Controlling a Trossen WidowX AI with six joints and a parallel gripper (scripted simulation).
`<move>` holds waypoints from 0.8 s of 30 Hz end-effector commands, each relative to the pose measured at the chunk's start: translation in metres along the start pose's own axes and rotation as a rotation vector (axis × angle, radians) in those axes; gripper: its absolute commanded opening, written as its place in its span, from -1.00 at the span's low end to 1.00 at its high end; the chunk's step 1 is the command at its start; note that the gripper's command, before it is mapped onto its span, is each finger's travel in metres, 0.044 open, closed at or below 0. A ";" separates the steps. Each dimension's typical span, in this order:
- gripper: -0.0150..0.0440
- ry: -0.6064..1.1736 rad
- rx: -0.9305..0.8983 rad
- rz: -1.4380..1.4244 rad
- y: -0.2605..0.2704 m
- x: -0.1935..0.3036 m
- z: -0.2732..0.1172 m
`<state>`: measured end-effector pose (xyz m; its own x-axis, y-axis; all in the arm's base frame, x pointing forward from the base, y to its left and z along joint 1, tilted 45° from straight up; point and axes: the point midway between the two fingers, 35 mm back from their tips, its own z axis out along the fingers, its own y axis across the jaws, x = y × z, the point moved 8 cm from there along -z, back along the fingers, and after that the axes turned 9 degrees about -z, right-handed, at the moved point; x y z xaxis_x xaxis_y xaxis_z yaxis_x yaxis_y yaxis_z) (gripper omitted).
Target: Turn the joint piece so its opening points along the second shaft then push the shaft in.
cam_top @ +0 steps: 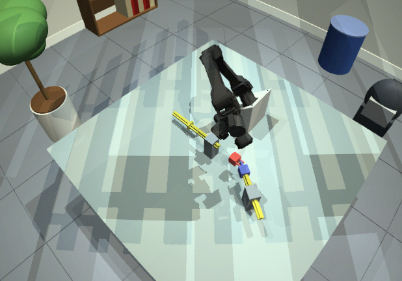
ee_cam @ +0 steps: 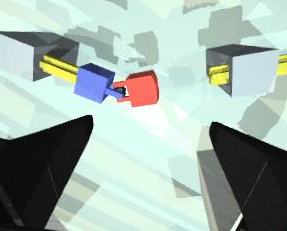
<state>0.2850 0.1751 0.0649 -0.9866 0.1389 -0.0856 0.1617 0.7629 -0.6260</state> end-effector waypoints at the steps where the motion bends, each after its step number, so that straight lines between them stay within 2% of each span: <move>1: 1.00 0.029 -0.044 0.136 -0.015 -0.003 0.005; 24: 1.00 0.183 -0.255 0.869 -0.083 -0.011 0.033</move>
<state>0.2848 0.1003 0.0889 -0.5914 0.7457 -0.3069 0.8057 0.5305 -0.2636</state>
